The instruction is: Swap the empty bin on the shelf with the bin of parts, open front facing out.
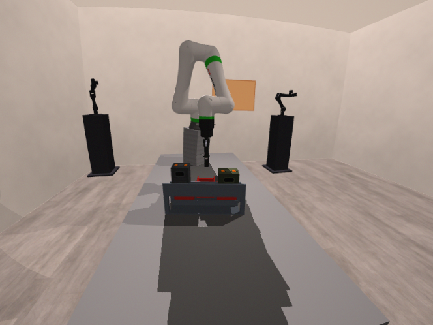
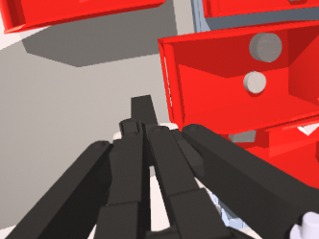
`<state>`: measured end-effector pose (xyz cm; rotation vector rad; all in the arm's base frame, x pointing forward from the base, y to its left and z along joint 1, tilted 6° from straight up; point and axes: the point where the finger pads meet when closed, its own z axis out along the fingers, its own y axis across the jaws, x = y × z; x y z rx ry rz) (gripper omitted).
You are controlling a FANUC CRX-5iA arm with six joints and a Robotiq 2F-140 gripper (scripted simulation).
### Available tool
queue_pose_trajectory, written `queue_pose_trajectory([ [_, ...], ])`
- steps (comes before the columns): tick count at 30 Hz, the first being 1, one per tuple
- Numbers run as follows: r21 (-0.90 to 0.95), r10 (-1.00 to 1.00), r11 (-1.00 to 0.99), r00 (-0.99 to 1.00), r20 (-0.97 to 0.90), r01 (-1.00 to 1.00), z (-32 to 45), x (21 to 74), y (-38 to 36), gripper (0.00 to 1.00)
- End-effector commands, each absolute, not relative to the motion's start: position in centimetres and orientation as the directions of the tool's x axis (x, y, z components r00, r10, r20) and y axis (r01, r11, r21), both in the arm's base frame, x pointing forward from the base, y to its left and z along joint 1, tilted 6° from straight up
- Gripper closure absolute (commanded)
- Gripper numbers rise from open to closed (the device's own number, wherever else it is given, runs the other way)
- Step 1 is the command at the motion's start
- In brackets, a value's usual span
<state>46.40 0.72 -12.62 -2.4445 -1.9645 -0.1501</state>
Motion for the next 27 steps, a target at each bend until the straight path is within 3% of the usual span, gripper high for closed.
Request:
queue_pose_trajectory([
  [1,0.06,0.974,-0.217,0.212,0.076,0.974,-13.0,46.5,0.8,0.9],
  [27,0.06,0.974,-0.217,0.212,0.076,0.974,-19.9,47.0,1.1,0.9],
])
